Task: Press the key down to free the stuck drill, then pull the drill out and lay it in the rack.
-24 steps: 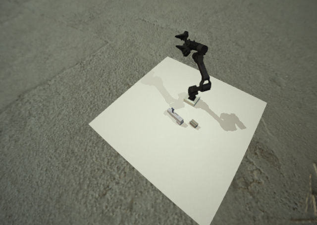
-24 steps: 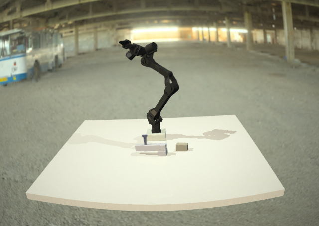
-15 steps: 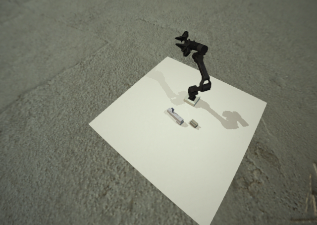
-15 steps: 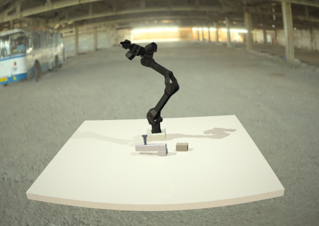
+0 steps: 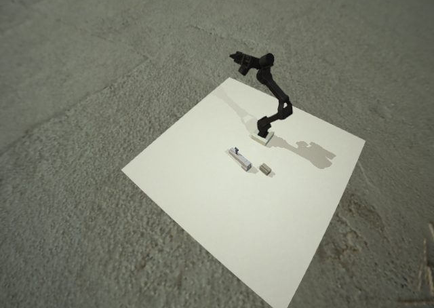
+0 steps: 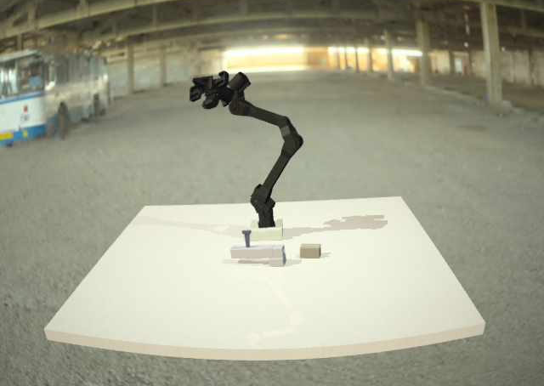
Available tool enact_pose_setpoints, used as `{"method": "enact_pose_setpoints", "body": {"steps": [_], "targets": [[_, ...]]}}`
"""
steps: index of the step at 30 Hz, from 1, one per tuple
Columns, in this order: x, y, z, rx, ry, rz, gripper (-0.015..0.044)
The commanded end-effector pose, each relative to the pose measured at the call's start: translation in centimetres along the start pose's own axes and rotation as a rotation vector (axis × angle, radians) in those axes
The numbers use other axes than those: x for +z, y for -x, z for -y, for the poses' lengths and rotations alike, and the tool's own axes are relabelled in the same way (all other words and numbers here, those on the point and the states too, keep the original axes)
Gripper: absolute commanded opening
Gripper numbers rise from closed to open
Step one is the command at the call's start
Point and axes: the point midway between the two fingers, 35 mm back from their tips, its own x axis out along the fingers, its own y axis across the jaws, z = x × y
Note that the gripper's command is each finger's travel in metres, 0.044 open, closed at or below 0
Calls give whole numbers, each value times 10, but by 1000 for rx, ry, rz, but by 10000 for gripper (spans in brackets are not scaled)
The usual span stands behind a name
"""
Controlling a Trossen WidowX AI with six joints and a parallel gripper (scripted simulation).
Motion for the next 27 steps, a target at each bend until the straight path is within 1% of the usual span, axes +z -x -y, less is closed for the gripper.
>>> {"method": "enact_pose_setpoints", "body": {"steps": [1, 8, 14, 16, 23, 25, 27], "targets": [[29, -21, -31, 34, -379, 39, 0], [107, -59, -57, 166, -1005, 164, 0], [195, -78, -55, 392, -1460, 307, 0], [222, -80, -47, 436, -1536, 367, 0], [283, -77, -29, 630, -1731, 478, 0], [305, -72, -23, 731, -1800, 506, 0], [337, -63, -12, 896, -1883, 541, 0]]}}
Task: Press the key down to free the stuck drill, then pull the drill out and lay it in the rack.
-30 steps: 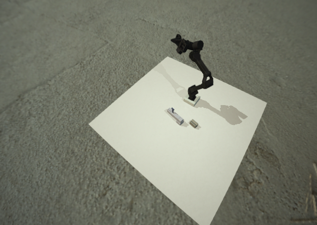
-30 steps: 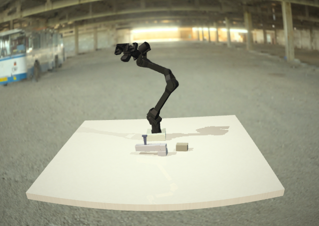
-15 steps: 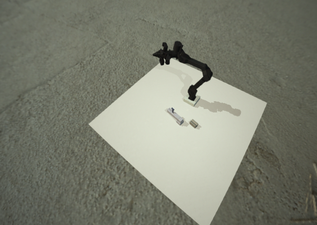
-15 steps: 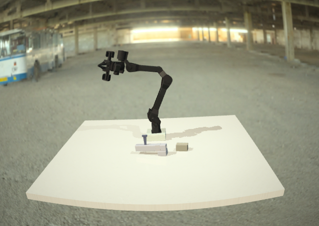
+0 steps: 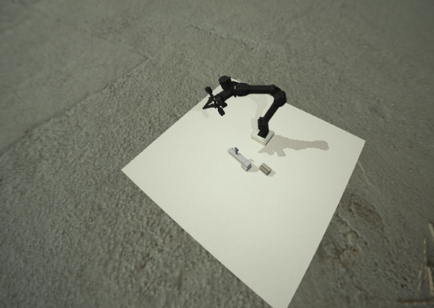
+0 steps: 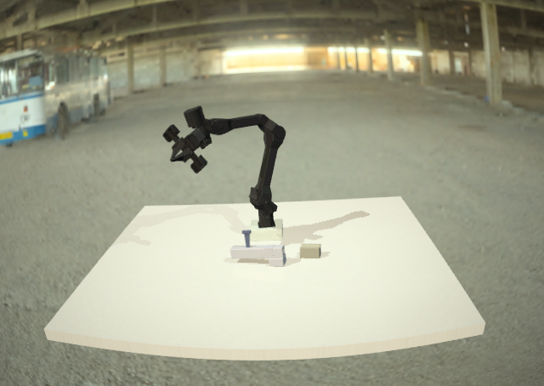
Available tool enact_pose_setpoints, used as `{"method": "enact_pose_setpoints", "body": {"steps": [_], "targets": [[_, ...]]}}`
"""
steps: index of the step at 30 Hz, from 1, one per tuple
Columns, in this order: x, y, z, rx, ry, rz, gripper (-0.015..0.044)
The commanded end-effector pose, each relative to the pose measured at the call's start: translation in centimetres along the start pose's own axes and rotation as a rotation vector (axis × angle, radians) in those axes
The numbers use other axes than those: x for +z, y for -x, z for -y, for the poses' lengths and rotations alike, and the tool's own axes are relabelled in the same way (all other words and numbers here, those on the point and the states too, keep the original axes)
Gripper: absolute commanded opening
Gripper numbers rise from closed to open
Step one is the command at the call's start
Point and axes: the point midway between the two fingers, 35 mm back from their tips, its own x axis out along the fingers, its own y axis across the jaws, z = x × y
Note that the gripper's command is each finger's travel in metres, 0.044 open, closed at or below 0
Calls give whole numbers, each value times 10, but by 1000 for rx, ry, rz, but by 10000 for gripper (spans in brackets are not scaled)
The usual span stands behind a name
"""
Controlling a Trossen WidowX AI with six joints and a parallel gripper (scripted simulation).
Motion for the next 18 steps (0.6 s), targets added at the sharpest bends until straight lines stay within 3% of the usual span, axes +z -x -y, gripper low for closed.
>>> {"method": "enact_pose_setpoints", "body": {"steps": [1, 9, 18], "targets": [[0, -27, -59, 199, -220, -82, 0], [10, -34, -194, 577, -558, -448, 0], [10, 26, -305, 742, -591, -1027, 0]]}}
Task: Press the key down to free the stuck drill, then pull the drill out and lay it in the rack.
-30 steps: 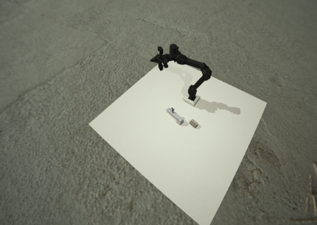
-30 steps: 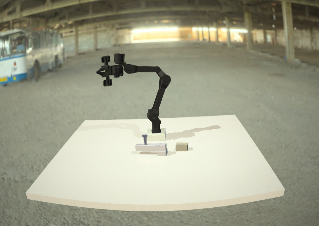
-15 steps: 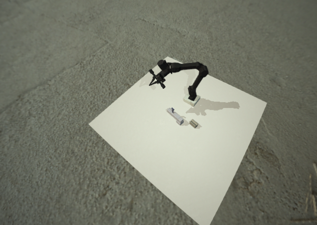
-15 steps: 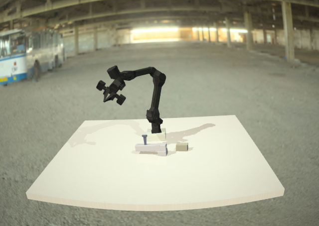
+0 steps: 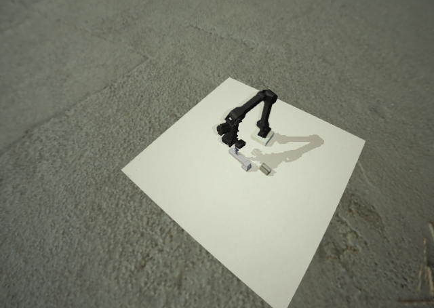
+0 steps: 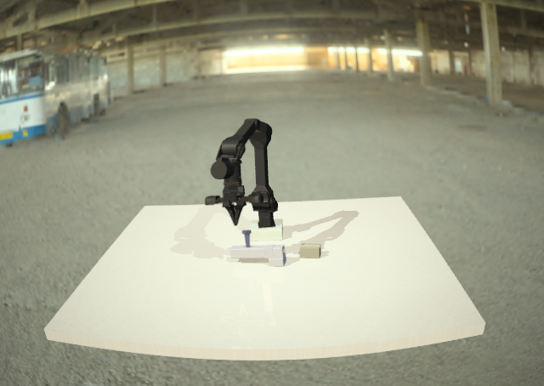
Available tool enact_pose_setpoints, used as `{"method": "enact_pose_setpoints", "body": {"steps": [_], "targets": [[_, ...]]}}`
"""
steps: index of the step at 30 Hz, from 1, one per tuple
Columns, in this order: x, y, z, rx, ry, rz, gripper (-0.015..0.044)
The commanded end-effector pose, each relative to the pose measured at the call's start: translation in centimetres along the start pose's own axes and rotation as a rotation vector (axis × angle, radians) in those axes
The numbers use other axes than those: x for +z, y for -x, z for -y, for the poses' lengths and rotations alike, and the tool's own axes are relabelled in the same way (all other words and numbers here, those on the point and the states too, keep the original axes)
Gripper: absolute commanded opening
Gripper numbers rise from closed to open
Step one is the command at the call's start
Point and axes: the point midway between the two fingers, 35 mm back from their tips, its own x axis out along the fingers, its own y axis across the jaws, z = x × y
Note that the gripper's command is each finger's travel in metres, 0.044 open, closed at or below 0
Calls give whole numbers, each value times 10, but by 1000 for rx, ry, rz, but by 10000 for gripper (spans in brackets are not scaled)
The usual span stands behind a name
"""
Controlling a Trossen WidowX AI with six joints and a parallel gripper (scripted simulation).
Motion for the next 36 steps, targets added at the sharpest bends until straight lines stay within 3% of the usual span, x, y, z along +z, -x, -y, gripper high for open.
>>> {"method": "enact_pose_setpoints", "body": {"steps": [1, 36], "targets": [[-32, -13, -26, -44, -60, -208, 0], [-36, -32, -27, -47, -63, -217, 0]]}}
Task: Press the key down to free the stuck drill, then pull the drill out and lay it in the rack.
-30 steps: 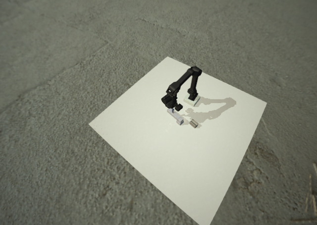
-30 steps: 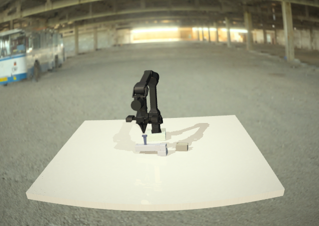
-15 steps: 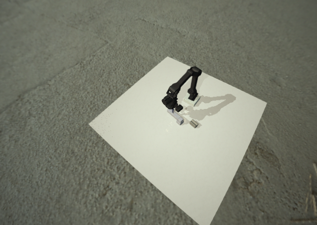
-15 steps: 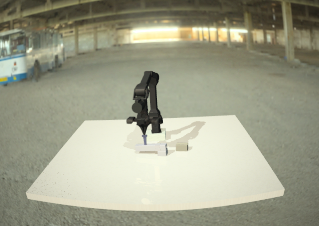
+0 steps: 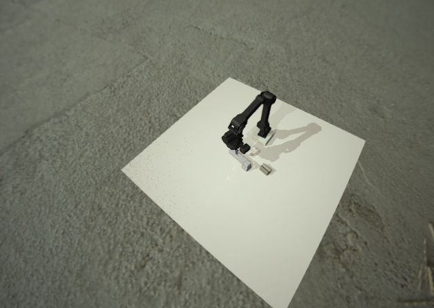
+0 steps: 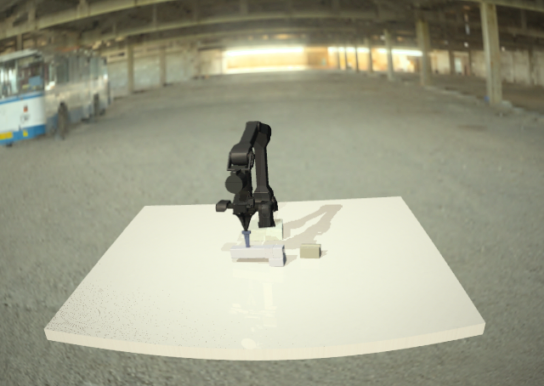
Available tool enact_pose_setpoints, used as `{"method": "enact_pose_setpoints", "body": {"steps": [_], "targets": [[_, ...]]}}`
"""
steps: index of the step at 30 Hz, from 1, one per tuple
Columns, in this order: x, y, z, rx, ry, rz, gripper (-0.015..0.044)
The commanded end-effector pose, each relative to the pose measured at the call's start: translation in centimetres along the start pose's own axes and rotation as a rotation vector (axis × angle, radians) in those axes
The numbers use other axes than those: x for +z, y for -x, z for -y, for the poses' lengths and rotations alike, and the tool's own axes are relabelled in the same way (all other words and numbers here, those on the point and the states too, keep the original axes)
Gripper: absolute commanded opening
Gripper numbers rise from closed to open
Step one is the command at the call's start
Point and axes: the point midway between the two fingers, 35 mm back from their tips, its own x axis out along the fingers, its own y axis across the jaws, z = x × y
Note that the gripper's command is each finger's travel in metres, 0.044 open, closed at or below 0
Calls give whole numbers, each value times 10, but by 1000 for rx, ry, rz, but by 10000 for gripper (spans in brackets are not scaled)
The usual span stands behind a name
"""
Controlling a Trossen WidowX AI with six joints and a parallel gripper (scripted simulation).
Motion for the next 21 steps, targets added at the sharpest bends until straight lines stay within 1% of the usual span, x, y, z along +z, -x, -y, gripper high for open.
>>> {"method": "enact_pose_setpoints", "body": {"steps": [1, 21], "targets": [[-1, -6, -1, 1, -4, -15, 0], [-5, -13, -1, 1, -4, -15, 0]]}}
